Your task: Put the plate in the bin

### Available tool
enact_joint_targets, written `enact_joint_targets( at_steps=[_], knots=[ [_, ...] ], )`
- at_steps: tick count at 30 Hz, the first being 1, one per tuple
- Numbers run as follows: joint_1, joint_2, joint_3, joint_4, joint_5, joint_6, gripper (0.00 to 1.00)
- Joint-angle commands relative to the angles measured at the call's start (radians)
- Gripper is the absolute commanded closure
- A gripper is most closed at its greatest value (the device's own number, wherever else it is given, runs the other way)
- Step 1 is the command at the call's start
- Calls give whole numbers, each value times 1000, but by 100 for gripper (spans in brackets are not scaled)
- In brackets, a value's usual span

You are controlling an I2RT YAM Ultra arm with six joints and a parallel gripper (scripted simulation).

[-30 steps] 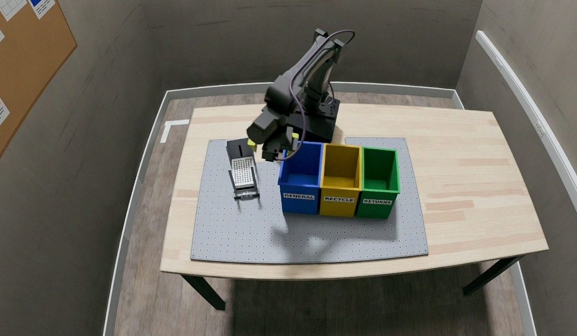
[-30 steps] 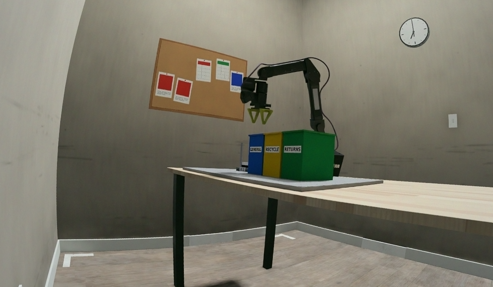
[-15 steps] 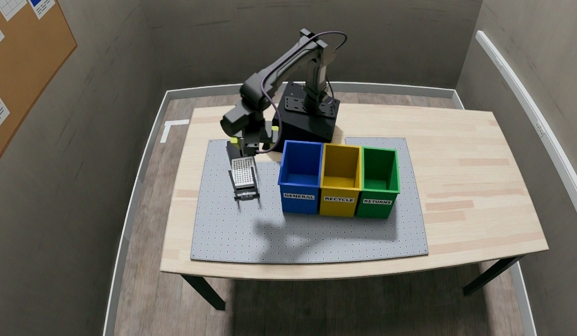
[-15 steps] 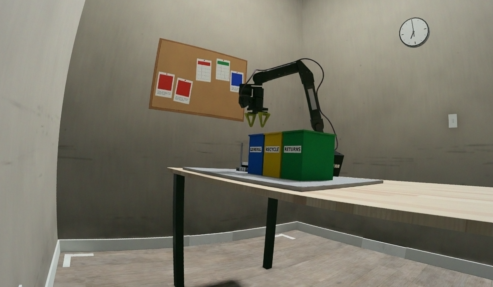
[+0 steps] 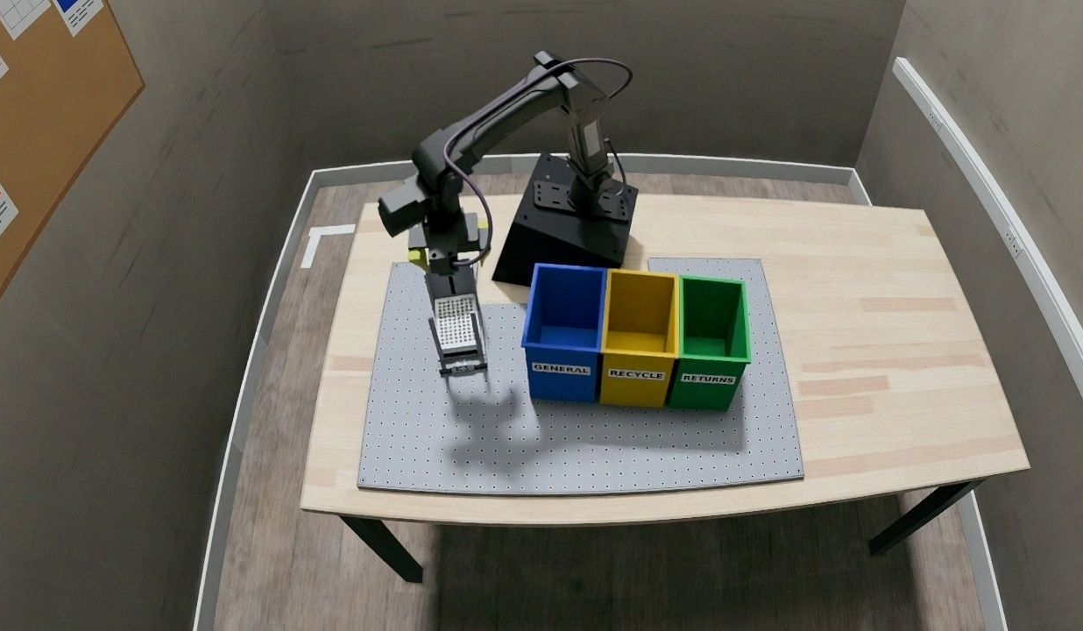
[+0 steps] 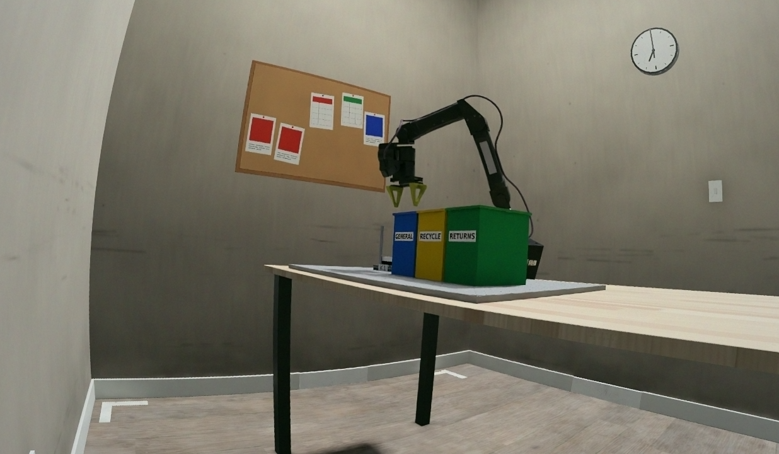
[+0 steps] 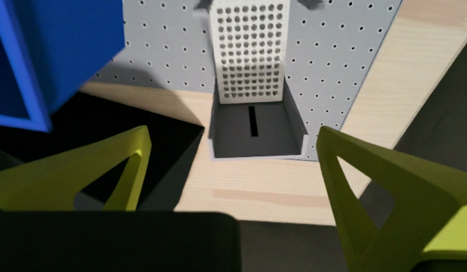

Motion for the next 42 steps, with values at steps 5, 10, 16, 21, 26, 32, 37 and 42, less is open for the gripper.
enact_joint_targets(
  at_steps=[5,10,16,21,26,32,37,42],
  knots=[
    [-81,38,39,18,-17,-131,0],
    [-62,7,40,10,-19,-133,0],
    [-82,18,41,10,-19,-133,0],
    [-82,18,41,10,-19,-130,0],
    [-82,18,41,10,-19,-130,0],
    [-82,18,41,10,-19,-130,0],
    [-82,18,41,10,-19,-130,0],
    [-82,18,41,10,-19,-130,0]
  ],
)
